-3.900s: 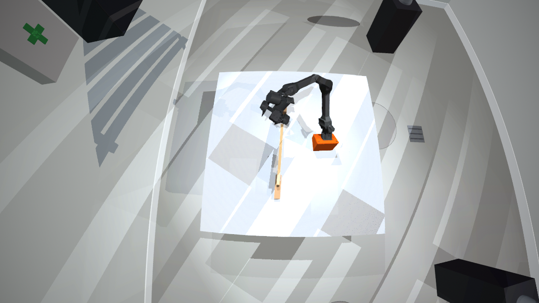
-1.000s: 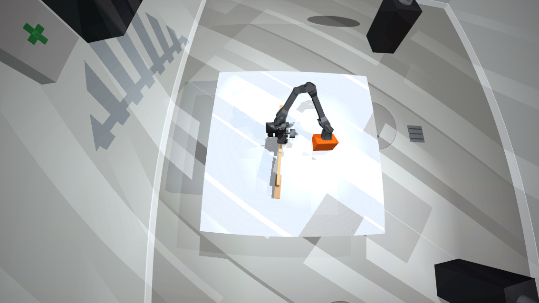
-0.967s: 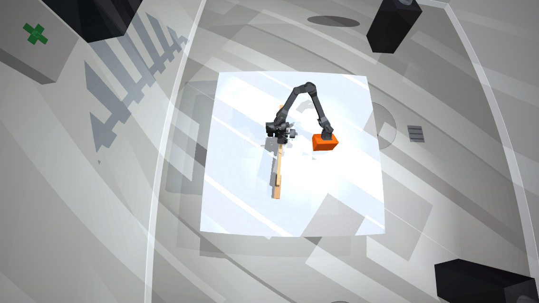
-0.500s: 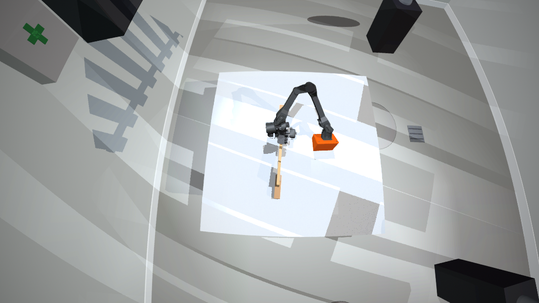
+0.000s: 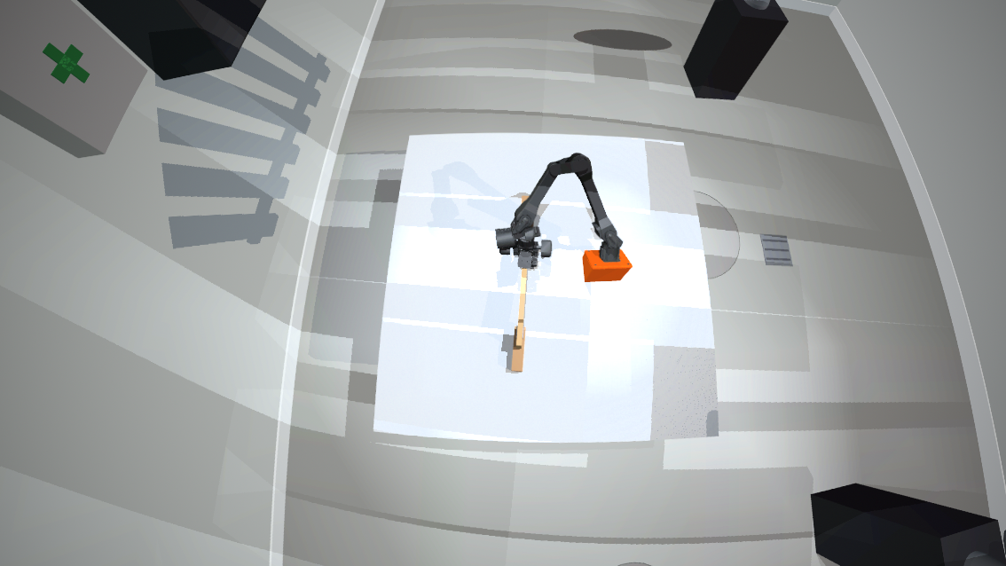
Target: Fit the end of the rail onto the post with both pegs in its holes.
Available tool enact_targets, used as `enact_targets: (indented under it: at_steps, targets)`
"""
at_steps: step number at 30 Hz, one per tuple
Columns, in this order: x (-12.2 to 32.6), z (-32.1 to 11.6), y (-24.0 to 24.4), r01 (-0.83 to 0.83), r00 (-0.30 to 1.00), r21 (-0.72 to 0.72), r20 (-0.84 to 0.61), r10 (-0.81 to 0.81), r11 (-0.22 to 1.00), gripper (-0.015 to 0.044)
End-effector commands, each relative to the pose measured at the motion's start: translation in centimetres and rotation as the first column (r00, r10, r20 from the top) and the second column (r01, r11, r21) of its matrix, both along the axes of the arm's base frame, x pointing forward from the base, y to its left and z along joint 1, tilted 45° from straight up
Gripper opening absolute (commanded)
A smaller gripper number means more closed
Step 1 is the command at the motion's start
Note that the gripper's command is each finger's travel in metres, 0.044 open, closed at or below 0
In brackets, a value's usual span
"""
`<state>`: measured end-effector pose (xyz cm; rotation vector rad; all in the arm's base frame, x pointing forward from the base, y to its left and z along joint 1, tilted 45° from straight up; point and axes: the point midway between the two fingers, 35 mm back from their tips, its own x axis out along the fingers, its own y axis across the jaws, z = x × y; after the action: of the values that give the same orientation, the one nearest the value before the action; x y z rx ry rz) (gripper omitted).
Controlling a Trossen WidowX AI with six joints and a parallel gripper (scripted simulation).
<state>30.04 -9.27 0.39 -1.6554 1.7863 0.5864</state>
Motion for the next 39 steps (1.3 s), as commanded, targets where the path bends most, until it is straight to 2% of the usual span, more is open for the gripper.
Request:
enact_targets:
  at_steps: [1, 39]
  targets:
    - [0.2, 0.2, 0.4, -0.005, 1.0, 0.006, 0.003, 0.005, 1.0, 0.0]
    - [0.3, 1.5, 1.7, -0.005, 1.0, 0.006, 0.003, 0.005, 1.0, 0.0]
